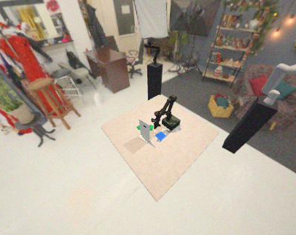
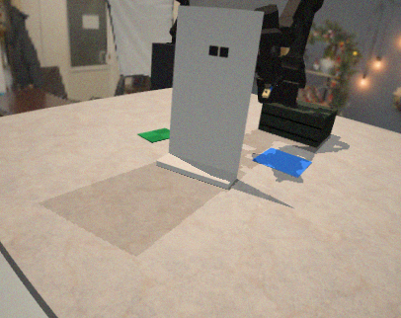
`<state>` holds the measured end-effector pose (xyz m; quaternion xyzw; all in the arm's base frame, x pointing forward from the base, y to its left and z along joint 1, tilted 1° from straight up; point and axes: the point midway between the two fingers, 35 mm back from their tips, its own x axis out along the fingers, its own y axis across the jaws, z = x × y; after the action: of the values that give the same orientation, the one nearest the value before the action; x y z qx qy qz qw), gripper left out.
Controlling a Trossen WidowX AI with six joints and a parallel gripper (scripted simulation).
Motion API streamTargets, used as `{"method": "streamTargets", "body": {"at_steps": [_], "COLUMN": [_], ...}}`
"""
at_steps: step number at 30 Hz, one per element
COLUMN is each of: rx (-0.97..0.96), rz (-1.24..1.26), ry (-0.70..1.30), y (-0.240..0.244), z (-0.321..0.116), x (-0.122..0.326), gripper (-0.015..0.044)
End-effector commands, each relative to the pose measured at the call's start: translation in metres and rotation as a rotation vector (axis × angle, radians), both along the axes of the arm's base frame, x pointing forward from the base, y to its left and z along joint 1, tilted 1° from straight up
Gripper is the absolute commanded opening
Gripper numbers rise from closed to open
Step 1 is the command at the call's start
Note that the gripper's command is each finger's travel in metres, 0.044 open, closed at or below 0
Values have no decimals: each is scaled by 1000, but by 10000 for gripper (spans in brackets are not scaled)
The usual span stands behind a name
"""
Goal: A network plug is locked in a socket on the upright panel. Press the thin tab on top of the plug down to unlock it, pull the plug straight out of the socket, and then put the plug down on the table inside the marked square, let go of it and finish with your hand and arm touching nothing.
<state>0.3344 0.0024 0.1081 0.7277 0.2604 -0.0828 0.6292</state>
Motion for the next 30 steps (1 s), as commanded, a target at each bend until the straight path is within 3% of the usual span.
{"method": "streamTargets", "body": {"at_steps": [1, 30], "rx": [-16, -286], "rz": [1, 59], "ry": [60, 412], "y": [10, 61], "z": [-13, -87], "x": [-4, -61], "gripper": [0, 0]}}
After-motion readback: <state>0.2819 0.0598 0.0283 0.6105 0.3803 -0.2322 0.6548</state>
